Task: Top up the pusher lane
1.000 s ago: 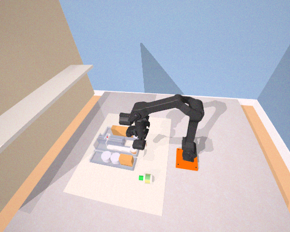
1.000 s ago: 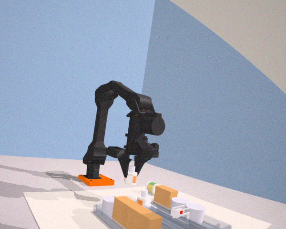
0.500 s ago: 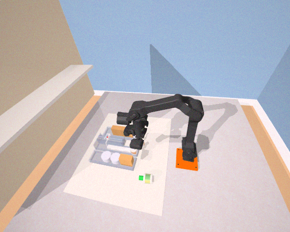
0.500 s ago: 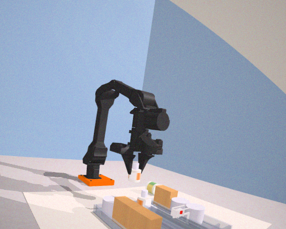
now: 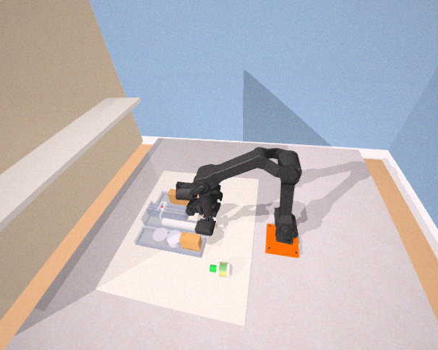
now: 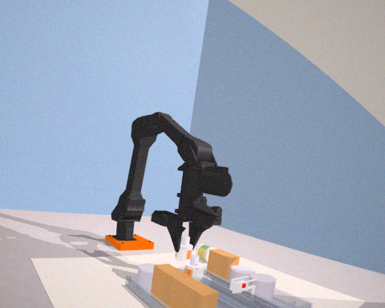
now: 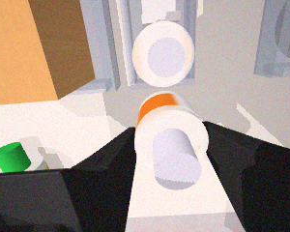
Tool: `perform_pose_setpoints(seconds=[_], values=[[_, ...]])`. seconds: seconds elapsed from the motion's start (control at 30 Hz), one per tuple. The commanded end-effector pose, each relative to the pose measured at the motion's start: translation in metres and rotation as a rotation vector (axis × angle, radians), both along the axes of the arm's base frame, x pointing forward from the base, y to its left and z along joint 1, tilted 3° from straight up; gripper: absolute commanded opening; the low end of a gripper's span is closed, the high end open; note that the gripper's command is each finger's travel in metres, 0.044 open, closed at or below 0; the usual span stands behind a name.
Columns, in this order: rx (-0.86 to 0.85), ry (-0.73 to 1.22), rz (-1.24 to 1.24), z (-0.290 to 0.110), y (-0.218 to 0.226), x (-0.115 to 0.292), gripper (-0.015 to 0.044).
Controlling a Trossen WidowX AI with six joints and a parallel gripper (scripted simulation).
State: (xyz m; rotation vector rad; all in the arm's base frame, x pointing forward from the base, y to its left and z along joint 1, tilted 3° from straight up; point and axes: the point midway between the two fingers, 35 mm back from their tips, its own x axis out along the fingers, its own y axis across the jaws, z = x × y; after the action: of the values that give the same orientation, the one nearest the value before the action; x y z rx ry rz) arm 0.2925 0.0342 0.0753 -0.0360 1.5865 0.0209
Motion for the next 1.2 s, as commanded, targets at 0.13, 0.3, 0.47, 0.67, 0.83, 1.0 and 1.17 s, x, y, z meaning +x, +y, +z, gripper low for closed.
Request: perform_pose_setpoints(seconds=[0.13,0.3,0.47,0.67,0.83,1.0,1.17], values=[[-0.006,0.008,-0.005,-0.014,-0.001,-0.002,0.0],[-0.006,0.008,-0.005,-0.014,-0.001,0.0,0.0],[-0.006,0.007,-0.005,-0.014,-0.001,0.002,0.0],[-0.006,0.007,-0.005,-0.014,-0.001,0.004,0.0],[-0.006,0.007,-0.005,-0.014,0.0,0.006,0.0],[-0.006,0.007,-0.005,-0.014,0.0,0.008,0.0],[-0.006,0.007,-0.005,-0.014,0.0,0.01,0.0]])
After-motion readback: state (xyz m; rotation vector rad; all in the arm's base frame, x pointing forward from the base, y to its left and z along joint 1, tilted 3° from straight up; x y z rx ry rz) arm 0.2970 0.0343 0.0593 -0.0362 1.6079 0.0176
